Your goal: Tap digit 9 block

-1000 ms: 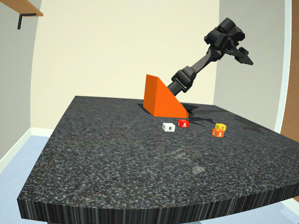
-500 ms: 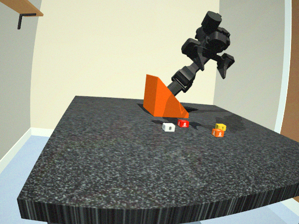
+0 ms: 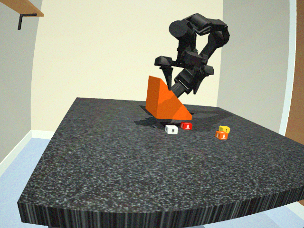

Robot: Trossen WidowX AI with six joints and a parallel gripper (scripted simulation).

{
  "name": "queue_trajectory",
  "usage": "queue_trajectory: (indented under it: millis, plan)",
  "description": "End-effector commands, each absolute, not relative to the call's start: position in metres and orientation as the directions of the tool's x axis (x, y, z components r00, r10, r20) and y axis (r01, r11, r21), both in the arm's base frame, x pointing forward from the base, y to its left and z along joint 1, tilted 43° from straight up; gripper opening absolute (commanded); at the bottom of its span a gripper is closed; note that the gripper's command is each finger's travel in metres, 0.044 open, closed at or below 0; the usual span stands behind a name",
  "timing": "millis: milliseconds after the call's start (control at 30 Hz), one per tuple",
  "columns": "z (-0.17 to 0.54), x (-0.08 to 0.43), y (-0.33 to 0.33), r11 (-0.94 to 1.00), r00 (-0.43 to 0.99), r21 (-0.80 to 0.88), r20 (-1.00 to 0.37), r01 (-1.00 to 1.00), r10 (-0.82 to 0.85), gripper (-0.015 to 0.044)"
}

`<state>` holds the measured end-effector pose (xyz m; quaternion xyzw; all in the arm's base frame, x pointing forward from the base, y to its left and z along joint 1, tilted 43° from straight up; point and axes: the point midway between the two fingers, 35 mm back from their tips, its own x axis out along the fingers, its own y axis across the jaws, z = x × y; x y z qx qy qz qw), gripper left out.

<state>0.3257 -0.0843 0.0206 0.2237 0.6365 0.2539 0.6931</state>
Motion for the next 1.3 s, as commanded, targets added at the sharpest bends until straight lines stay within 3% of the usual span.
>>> queue_trajectory:
  millis: [0, 700, 967, 1267]
  plan:
    - [0.009, 0.313, -0.087, 0.741, -0.039, 0.669, -0.743, -0.057, 0.668, 0.0400]
    - [0.011, 0.311, -0.086, 0.741, -0.039, 0.669, -0.743, -0.057, 0.668, 0.0400]
    - [0.052, 0.255, -0.042, 0.739, -0.043, 0.672, -0.741, -0.054, 0.671, 0.0400]
    - [0.053, 0.254, -0.041, 0.739, -0.043, 0.672, -0.741, -0.054, 0.671, 0.0400]
